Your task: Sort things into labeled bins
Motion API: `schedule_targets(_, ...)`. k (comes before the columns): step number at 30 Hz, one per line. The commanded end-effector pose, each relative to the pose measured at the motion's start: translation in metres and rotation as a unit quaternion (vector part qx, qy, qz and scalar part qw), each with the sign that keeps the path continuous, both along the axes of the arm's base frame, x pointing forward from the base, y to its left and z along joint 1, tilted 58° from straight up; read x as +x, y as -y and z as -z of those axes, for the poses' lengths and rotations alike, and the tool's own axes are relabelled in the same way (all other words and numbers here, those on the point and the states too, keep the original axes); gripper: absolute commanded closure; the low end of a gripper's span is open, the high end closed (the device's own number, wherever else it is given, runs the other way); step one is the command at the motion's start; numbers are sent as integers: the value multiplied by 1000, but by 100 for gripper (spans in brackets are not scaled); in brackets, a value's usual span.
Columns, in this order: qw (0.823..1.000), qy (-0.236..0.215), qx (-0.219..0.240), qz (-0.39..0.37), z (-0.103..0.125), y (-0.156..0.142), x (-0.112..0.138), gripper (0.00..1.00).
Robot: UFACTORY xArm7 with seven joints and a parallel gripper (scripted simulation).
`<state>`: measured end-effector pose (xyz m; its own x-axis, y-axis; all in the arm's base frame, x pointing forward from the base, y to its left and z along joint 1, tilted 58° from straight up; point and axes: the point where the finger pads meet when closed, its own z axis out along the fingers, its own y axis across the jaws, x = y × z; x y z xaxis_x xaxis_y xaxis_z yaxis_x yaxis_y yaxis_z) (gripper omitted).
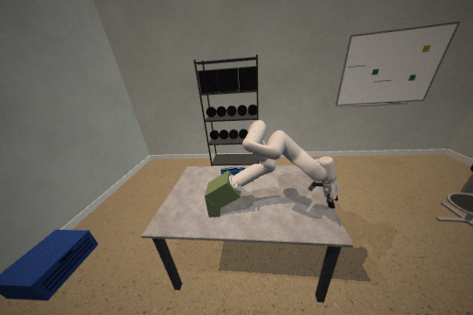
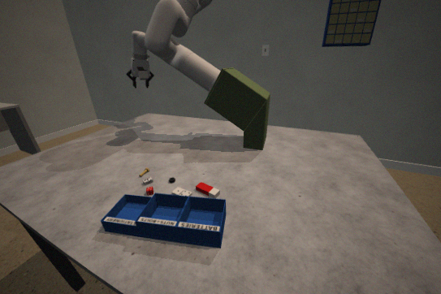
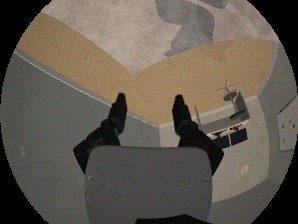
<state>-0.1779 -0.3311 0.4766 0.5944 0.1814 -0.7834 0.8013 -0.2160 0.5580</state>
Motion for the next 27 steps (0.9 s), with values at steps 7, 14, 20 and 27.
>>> schedule_targets(7,996,79,44,-18,2,28,42,93)
schedule_targets(14,991,115,68,-22,6,38,64,93)
schedule_targets(20,981,162,102,-26,11,49,96,93)
schedule_targets(27,972,193,127,-27,17,58,132,93)
